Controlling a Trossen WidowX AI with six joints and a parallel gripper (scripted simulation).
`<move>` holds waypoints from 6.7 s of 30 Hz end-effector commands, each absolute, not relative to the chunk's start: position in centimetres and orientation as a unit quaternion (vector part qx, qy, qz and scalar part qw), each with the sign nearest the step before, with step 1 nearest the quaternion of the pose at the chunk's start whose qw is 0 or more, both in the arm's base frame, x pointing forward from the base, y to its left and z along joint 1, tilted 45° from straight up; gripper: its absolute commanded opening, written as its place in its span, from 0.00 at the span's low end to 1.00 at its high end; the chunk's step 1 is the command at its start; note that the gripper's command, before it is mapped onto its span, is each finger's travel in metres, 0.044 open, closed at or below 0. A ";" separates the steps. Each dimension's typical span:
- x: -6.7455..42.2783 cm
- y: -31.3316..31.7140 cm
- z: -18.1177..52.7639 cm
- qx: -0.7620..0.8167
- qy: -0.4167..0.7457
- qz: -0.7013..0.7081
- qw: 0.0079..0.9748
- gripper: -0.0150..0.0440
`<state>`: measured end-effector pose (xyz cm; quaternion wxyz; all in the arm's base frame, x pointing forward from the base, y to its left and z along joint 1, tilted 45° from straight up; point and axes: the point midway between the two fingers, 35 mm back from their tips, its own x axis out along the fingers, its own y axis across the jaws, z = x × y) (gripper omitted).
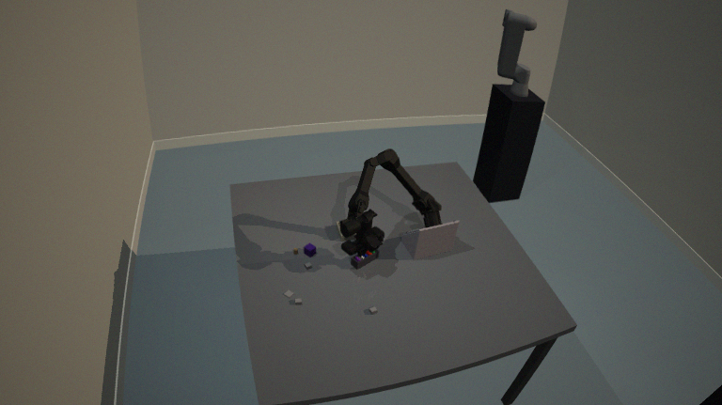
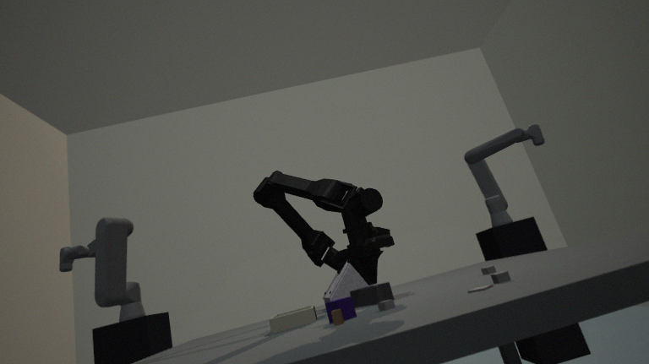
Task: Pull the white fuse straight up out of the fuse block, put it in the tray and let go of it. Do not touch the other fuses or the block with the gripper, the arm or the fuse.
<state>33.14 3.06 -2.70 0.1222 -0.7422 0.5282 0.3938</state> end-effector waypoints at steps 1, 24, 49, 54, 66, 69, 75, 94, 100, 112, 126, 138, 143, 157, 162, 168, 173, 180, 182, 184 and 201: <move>33.2 2.9 -2.8 -0.743 0.528 0.393 0.119 0.38; 33.3 2.4 -3.4 -0.742 0.528 0.394 0.122 0.29; 33.2 3.1 -2.7 -0.742 0.528 0.394 0.122 0.25; 33.2 3.2 -2.6 -0.743 0.528 0.394 0.121 0.25; 33.1 3.6 -2.1 -0.743 0.528 0.394 0.121 0.25; 33.1 3.7 -2.0 -0.743 0.528 0.394 0.121 0.25; 33.0 3.9 -1.8 -0.743 0.528 0.394 0.121 0.25; 32.9 4.6 -1.1 -0.743 0.528 0.394 0.120 0.25; 32.8 4.8 -0.9 -0.743 0.527 0.394 0.120 0.25; 32.7 5.4 -0.3 -0.743 0.527 0.394 0.120 0.25; 32.5 6.5 1.0 -0.743 0.527 0.394 0.120 0.25; 33.5 1.0 6.6 -0.742 0.523 0.400 0.124 0.25; 33.4 -1.6 9.1 -0.742 0.523 0.400 0.124 0.25; 31.3 -8.0 15.0 -0.744 0.529 0.392 0.117 0.25; 31.3 -8.1 14.9 -0.744 0.529 0.392 0.117 0.25; 31.4 -8.7 14.2 -0.744 0.529 0.392 0.117 0.25; 31.6 -9.3 13.6 -0.744 0.529 0.392 0.117 0.25; 31.7 -10.0 12.9 -0.744 0.529 0.391 0.116 0.25; 31.7 -10.3 12.7 -0.744 0.529 0.391 0.116 0.25; 31.7 -10.5 12.4 -0.744 0.529 0.391 0.116 0.25; 31.8 -10.6 12.5 -0.744 0.531 0.388 0.117 0.79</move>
